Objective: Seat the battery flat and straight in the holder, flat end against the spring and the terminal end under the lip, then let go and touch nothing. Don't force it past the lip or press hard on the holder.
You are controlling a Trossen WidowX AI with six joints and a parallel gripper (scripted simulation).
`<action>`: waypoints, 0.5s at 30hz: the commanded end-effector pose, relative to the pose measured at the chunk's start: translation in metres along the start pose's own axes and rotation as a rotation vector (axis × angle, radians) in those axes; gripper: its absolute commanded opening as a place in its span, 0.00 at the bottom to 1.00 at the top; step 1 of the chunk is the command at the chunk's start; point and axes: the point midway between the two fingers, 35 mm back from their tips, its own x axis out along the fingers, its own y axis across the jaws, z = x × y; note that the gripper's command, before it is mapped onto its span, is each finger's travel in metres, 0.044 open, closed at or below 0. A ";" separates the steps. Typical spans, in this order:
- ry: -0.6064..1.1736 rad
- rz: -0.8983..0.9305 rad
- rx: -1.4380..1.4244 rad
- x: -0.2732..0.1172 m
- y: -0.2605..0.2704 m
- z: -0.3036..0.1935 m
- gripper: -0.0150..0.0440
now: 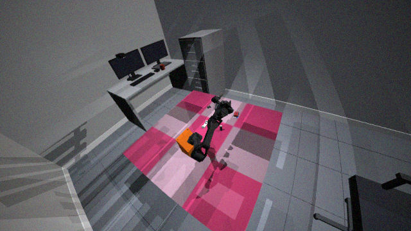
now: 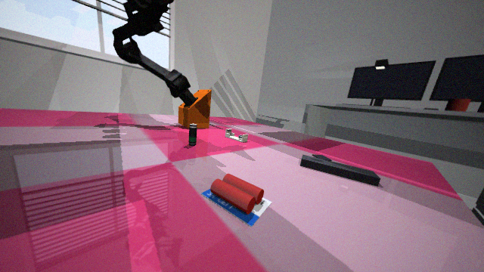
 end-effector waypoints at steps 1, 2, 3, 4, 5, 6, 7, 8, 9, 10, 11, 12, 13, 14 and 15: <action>0.006 -0.003 -0.001 0.001 -0.001 -0.001 0.89; 0.025 -0.013 -0.003 0.003 -0.003 -0.005 0.84; 0.057 -0.029 -0.007 0.007 -0.006 -0.010 0.80; 0.102 -0.051 -0.013 0.012 -0.010 -0.019 0.75; 0.159 -0.079 -0.022 0.018 -0.016 -0.029 0.71; 0.221 -0.110 -0.031 0.023 -0.023 -0.041 0.67; 0.286 -0.143 -0.036 0.027 -0.029 -0.053 0.62; 0.361 -0.181 -0.045 0.031 -0.037 -0.066 0.58; 0.438 -0.220 -0.055 0.033 -0.045 -0.080 0.53; 0.514 -0.258 -0.066 0.034 -0.053 -0.093 0.49; 0.603 -0.301 -0.083 0.033 -0.063 -0.108 0.44; 0.697 -0.345 -0.103 0.031 -0.072 -0.124 0.40; 0.790 -0.388 -0.125 0.027 -0.082 -0.138 0.35; 0.883 -0.428 -0.149 0.022 -0.092 -0.151 0.31; 0.974 -0.467 -0.174 0.016 -0.100 -0.163 0.26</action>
